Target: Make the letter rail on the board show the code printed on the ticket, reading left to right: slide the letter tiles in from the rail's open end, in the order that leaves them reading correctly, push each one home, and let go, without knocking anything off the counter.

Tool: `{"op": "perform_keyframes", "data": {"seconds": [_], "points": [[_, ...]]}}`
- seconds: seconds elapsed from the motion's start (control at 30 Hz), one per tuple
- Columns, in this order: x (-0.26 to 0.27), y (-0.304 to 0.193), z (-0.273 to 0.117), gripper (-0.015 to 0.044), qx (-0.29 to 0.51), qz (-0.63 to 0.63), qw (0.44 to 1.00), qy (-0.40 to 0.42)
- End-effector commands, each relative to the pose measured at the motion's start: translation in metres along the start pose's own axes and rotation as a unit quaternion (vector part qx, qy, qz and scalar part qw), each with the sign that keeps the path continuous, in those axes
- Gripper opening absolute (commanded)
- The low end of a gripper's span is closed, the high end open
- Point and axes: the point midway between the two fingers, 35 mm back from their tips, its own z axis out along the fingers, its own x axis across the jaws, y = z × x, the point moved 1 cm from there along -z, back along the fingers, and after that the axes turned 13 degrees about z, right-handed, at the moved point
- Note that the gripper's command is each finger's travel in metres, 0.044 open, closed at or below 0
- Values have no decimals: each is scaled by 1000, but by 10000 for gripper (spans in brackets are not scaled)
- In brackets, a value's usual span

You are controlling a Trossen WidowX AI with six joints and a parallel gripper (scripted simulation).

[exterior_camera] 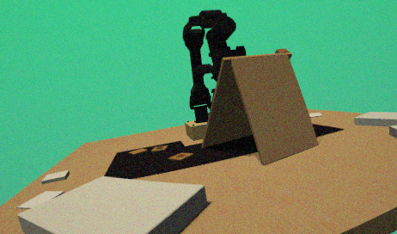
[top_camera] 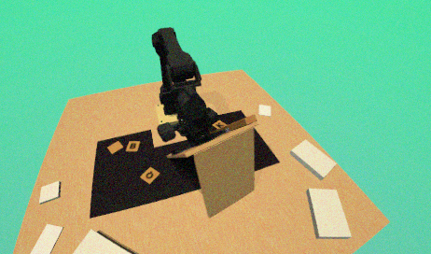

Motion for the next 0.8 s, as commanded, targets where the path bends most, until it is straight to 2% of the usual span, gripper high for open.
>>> {"op": "perform_keyframes", "data": {"seconds": [0.0, 0.77], "points": [[2, -1, 0, 0, 0, 2, 1000, -2], [1, -8, -9, 0, 1, 2, 1000, -2]]}}
